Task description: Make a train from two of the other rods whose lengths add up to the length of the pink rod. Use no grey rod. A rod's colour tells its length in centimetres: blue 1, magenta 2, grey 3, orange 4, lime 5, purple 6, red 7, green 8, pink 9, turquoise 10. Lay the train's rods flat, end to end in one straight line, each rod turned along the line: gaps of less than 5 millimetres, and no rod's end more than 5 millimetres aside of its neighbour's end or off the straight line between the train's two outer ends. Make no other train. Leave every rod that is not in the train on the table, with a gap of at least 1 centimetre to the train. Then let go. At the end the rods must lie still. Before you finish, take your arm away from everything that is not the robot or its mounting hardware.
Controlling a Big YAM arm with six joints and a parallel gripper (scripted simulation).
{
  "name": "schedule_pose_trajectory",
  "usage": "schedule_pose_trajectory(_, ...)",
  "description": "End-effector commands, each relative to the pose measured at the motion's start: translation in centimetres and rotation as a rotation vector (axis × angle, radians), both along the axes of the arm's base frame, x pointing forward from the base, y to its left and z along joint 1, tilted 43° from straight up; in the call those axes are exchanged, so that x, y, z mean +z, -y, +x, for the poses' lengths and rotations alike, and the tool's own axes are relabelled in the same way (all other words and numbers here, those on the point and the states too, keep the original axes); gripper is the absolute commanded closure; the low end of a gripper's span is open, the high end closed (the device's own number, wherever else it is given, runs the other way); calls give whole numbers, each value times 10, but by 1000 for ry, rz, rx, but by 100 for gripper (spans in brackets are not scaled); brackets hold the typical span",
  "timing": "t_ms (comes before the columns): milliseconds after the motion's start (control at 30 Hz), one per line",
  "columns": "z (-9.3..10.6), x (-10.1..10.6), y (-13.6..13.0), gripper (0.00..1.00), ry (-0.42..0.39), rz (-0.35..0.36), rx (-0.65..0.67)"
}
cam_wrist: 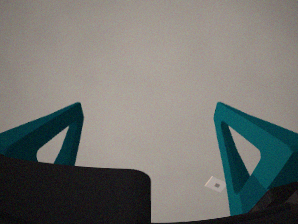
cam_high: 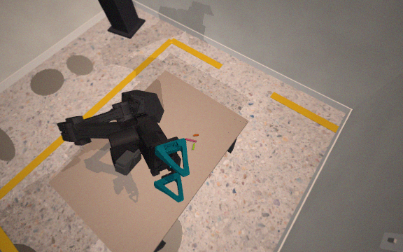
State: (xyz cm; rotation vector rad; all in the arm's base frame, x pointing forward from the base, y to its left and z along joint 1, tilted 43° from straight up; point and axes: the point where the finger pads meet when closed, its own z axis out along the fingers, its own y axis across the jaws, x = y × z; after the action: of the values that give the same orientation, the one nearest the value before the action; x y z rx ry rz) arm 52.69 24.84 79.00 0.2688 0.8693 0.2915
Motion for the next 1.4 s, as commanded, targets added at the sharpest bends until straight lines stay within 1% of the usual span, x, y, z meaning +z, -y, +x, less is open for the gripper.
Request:
schedule_pose_trajectory(0, -3, 15, 7, 0, 14, -7, -22)
schedule_pose_trajectory(33, 0, 9, 5, 0, 4, -14, -22)
schedule_pose_trajectory(233, -2, 11, 6, 0, 7, -12, -22)
schedule_pose_trajectory(267, 37, -43, -4, 0, -97, -128, -89)
schedule_pose_trajectory(400, 37, -43, -4, 0, -97, -128, -89)
schedule_pose_trajectory(433, 28, -19, 2, 0, -60, -102, -90)
schedule_pose_trajectory(500, 28, -19, 2, 0, -59, -103, -89)
schedule_pose_trajectory(567, 13, -5, 8, 0, -40, -89, -86)
schedule_pose_trajectory(733, 12, -4, 9, 0, -37, -87, -86)
schedule_pose_trajectory(767, 15, -7, 7, 0, -41, -90, -86)
schedule_pose_trajectory(867, 29, -28, -2, 0, -71, -112, -85)
schedule_pose_trajectory(1067, 27, -26, -1, 0, -70, -111, -85)
schedule_pose_trajectory(1100, 64, -83, -8, 0, -178, -234, -151)
schedule_pose_trajectory(1267, 64, -83, -8, 0, -178, -234, -151)
schedule_pose_trajectory(1300, 56, -57, -3, 0, -139, -206, -152)
schedule_pose_trajectory(1367, 52, -55, -4, 0, -134, -204, -147)
